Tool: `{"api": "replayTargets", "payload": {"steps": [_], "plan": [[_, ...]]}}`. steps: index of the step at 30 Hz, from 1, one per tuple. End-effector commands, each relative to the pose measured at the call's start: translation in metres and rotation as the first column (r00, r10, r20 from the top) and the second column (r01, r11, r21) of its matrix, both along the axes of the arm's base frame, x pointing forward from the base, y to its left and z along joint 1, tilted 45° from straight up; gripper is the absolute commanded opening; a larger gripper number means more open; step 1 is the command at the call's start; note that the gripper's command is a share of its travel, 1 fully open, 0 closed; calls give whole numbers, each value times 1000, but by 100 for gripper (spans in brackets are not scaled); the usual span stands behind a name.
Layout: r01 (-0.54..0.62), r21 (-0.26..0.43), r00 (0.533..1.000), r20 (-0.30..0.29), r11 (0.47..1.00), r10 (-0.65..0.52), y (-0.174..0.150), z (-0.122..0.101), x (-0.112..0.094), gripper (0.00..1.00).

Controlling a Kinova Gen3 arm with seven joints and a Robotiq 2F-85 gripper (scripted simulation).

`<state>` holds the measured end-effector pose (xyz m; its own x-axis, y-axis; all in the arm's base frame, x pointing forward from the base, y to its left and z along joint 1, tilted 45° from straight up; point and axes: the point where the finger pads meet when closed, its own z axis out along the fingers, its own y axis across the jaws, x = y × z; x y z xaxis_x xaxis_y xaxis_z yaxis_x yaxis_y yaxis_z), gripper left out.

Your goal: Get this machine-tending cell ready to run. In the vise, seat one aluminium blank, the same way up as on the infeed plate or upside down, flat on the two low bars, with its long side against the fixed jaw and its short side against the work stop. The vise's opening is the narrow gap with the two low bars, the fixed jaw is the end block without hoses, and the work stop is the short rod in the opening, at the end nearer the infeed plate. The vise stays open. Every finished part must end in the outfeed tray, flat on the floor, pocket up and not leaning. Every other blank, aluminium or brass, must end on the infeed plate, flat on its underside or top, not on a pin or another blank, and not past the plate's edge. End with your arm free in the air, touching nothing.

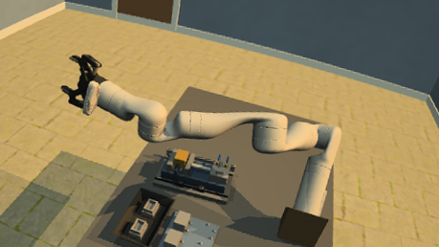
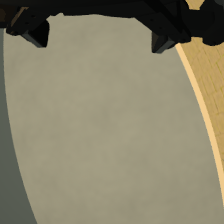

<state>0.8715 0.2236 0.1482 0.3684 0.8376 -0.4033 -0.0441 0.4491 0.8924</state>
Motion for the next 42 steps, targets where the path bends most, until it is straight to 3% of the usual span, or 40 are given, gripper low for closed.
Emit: {"api": "replayTargets", "payload": {"steps": [1, 24, 32, 34, 42], "plan": [[-2, 1, 1000, 2, 1000, 2, 2, 2, 0, 100], [23, 5, 1000, -2, 1000, -23, -10, 4, -1, 100], [191, 32, 981, -44, 981, -190, -83, 13, -12, 100], [191, 32, 981, -44, 981, -190, -83, 13, -12, 100], [467, 45, 870, -203, 883, -450, -196, -4, -62, 100]]}}
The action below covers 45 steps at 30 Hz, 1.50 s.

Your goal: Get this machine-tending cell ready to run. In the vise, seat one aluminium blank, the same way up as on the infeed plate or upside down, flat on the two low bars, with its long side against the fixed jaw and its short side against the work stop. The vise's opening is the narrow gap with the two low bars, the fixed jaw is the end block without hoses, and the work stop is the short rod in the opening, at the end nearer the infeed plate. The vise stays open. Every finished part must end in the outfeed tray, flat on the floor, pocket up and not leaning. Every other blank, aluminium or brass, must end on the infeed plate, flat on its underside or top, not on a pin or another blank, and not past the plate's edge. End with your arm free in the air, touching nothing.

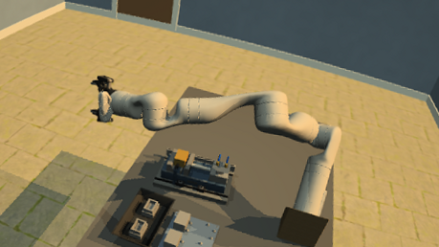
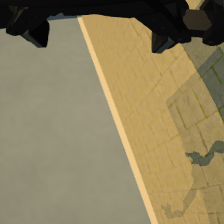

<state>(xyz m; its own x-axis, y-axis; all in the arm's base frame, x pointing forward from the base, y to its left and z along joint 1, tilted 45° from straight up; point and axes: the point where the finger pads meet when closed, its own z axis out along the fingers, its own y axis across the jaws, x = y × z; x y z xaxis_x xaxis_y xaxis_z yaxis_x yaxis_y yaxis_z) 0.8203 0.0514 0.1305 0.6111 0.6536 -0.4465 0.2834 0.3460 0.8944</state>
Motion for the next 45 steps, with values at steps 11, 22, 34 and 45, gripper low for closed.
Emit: {"api": "replayTargets", "payload": {"steps": [11, 22, 34, 45], "plan": [[289, 75, 935, -236, 954, -265, -90, -29, -85, 100], [325, 78, 913, -285, 943, -291, -97, -39, -101, 100], [357, 80, 889, -336, 931, -312, -103, -48, -117, 100], [388, 80, 861, -387, 918, -330, -107, -58, -134, 100]]}}
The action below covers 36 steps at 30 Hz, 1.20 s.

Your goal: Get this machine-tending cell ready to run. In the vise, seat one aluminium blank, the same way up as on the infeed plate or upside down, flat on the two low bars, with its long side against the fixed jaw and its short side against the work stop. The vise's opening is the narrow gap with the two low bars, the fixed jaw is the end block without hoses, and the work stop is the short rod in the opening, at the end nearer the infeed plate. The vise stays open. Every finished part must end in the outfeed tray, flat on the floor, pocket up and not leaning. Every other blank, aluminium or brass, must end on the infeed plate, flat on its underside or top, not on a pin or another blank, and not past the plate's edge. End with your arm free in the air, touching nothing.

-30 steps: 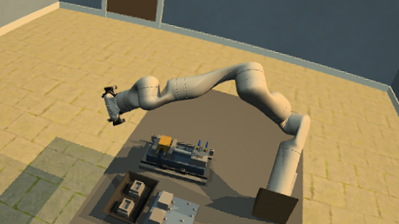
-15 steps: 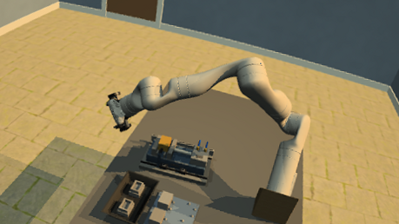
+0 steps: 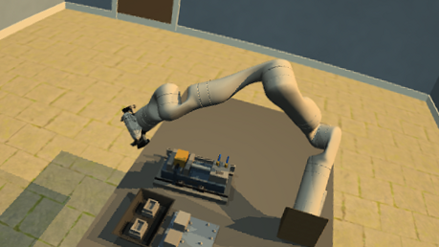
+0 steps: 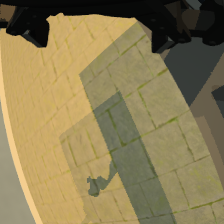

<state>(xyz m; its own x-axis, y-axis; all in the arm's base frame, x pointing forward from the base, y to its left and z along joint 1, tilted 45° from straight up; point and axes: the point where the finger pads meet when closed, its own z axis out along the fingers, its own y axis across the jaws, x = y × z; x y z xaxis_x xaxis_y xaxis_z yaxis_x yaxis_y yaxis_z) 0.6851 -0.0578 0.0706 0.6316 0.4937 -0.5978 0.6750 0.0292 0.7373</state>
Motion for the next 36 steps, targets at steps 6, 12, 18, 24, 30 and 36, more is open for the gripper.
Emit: {"api": "replayTargets", "payload": {"steps": [6, 12, 18, 24, 30, 36], "plan": [[24, 23, 999, -50, 999, -23, -1, -8, -17, 100], [48, 43, 994, -103, 998, -43, -2, -17, -34, 100], [48, 43, 994, -103, 998, -43, -2, -17, -34, 100], [70, 62, 986, -158, 996, -59, -2, -26, -52, 100], [90, 80, 975, -212, 993, -71, 0, -34, -69, 100], [90, 80, 975, -212, 993, -71, 0, -34, -69, 100]]}}
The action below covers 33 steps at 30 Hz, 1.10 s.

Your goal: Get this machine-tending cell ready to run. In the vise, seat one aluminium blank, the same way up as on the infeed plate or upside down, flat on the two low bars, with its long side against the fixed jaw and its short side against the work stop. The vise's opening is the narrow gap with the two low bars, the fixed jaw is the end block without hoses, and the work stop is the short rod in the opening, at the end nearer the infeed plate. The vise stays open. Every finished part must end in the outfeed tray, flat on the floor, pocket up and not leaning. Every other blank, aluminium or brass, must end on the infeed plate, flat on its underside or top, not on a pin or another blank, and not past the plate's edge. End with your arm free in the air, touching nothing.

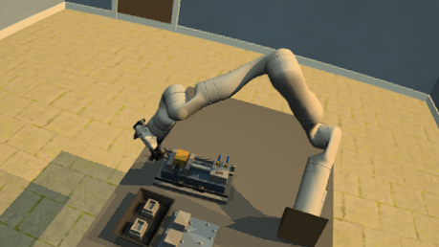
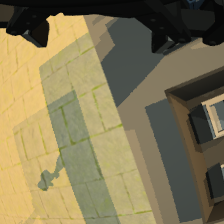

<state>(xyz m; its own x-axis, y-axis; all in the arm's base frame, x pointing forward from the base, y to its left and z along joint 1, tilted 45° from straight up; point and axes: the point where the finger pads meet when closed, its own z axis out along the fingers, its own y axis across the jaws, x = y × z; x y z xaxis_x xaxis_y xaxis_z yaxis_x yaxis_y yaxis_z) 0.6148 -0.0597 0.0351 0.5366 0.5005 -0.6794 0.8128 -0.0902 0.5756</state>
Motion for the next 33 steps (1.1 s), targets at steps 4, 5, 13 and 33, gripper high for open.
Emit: {"api": "replayTargets", "payload": {"steps": [4, 5, 13, 33], "plan": [[12, 25, 999, -50, 1000, -11, 4, -6, -16, 100], [12, 25, 999, -50, 1000, -11, 4, -6, -16, 100], [25, 46, 995, -103, 999, -20, 7, -13, -34, 100], [45, 87, 979, -203, 995, -26, 16, -24, -66, 100]]}}
